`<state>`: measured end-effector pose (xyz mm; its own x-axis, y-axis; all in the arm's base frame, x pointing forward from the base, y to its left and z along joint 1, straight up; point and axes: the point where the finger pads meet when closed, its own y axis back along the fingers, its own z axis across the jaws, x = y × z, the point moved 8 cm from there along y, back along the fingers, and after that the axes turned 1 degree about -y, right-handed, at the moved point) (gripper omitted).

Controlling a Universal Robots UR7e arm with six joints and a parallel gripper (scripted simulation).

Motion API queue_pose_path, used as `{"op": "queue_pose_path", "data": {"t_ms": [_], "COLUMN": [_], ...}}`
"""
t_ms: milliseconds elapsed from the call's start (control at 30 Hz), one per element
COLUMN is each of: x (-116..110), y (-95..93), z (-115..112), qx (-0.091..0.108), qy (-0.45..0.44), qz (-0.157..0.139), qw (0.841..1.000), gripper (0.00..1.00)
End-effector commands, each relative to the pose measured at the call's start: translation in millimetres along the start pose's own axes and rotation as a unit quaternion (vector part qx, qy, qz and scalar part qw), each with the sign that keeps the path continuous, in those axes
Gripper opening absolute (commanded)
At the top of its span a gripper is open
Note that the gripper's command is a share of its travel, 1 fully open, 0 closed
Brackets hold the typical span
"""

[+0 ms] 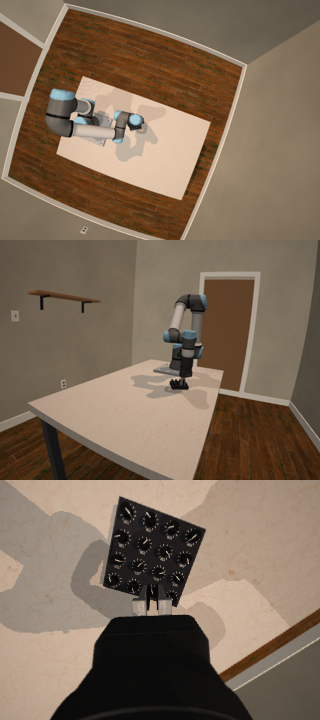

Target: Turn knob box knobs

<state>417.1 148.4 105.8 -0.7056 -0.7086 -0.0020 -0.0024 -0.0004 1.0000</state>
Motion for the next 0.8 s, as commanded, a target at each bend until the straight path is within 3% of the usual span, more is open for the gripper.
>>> {"op": "queue_pose_path", "data": {"t_ms": [0,767], "x": [-0.4,-0.3], "y": [-0.6,-0.7], "z": [-0.7,-0.2], "qx": [0.000,-0.001], "qy": [-0.025,-0.032], "qz": [0.001,0.001], "qw": [1.000,0.999], "gripper": [0.30,0.30]}}
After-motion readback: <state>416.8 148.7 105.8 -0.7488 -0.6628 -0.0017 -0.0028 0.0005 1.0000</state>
